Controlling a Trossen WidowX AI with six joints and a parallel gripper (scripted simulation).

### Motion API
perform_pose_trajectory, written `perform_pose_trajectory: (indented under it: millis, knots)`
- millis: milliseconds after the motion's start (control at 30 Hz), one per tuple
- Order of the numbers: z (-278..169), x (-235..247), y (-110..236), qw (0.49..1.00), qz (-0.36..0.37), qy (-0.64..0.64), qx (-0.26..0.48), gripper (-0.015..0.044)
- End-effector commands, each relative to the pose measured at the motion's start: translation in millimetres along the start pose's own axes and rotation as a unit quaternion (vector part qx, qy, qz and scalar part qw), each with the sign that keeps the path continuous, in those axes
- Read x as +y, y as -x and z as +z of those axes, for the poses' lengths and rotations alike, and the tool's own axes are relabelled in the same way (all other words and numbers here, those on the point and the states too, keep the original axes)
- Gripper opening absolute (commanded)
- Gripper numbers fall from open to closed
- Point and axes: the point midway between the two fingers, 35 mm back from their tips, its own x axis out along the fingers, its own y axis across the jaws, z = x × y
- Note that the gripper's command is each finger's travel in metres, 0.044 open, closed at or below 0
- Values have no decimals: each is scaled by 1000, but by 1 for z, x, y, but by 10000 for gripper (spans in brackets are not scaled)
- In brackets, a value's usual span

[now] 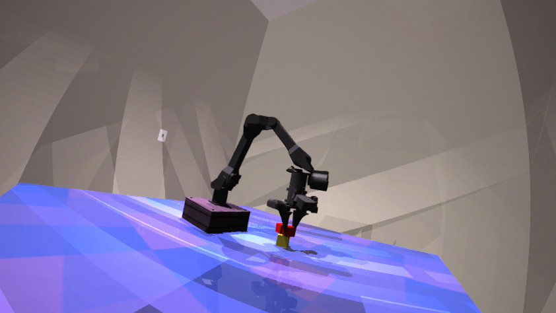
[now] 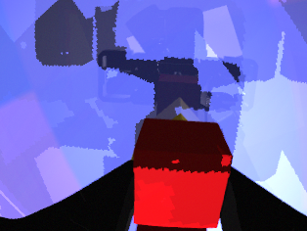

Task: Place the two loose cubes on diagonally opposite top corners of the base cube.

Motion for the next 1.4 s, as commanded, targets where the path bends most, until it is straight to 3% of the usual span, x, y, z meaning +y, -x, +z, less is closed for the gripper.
perform_pose_trajectory:
  millis: [0, 133, 267, 1367]
  knots:
    - [1, -1, -1, 1000, -2, 2, -1, 105]
    - [1, -1, -1, 1000, -2, 2, -1, 105]
    - [1, -1, -1, 1000, -2, 2, -1, 205]
    - [0, 0, 43, 1000, 0, 0, 0, 205]
